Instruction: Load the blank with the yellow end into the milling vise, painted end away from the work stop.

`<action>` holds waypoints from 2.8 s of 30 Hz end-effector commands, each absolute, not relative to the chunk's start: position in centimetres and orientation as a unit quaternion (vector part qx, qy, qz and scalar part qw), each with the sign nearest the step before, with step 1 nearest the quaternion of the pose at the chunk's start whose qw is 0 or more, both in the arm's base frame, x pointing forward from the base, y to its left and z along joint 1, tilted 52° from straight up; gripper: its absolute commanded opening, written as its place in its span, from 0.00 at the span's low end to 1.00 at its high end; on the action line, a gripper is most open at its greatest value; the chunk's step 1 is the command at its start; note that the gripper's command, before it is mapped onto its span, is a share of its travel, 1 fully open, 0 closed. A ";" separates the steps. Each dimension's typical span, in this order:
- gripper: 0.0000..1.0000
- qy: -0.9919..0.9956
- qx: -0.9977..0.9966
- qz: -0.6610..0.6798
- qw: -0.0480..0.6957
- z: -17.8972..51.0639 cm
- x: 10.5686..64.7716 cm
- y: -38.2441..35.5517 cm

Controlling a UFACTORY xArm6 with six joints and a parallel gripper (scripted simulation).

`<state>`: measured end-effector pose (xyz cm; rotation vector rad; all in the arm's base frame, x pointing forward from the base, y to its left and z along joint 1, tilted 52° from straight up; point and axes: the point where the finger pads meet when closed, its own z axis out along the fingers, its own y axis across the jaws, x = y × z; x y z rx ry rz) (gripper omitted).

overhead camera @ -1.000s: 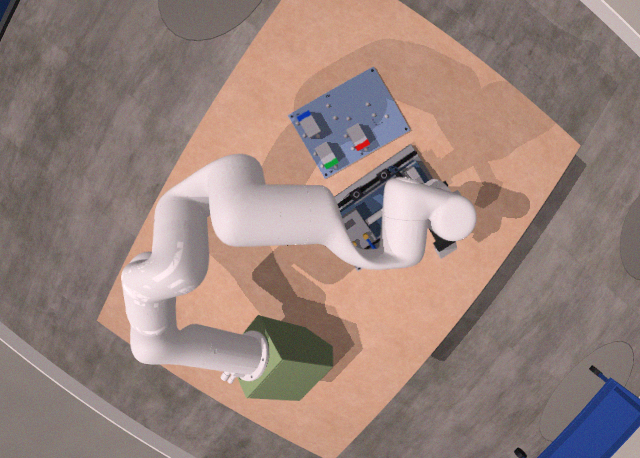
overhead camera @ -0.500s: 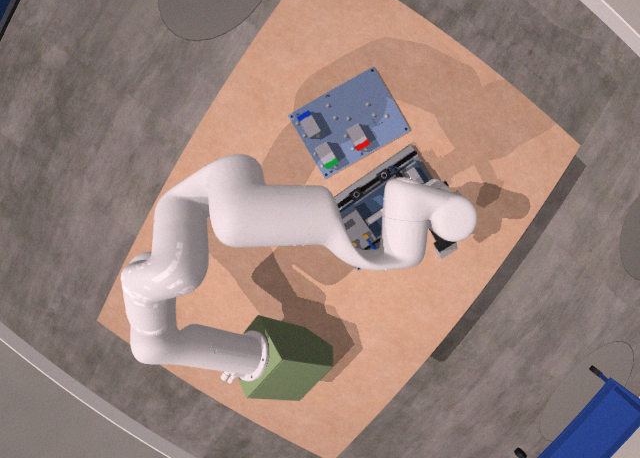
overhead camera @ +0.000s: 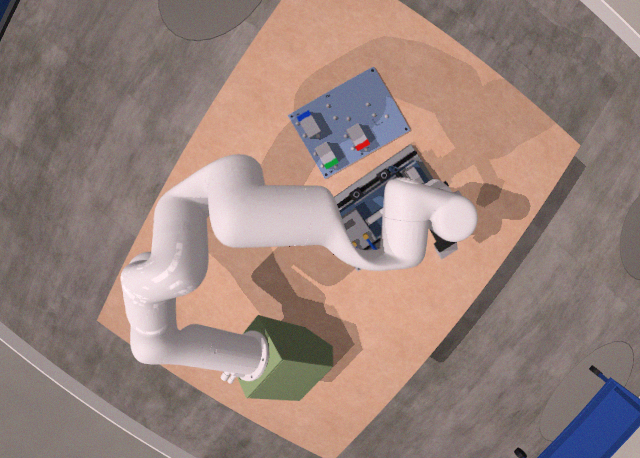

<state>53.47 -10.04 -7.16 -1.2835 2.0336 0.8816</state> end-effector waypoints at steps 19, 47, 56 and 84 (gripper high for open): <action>0.00 0.761 -0.480 0.328 0.287 -7.1 53.6 -10.2; 0.00 0.761 -0.480 0.328 0.287 -7.2 53.6 -10.0; 0.00 0.761 -0.480 0.328 0.287 -7.3 53.6 -9.9; 0.00 0.761 -0.480 0.328 0.287 -7.4 53.6 -9.7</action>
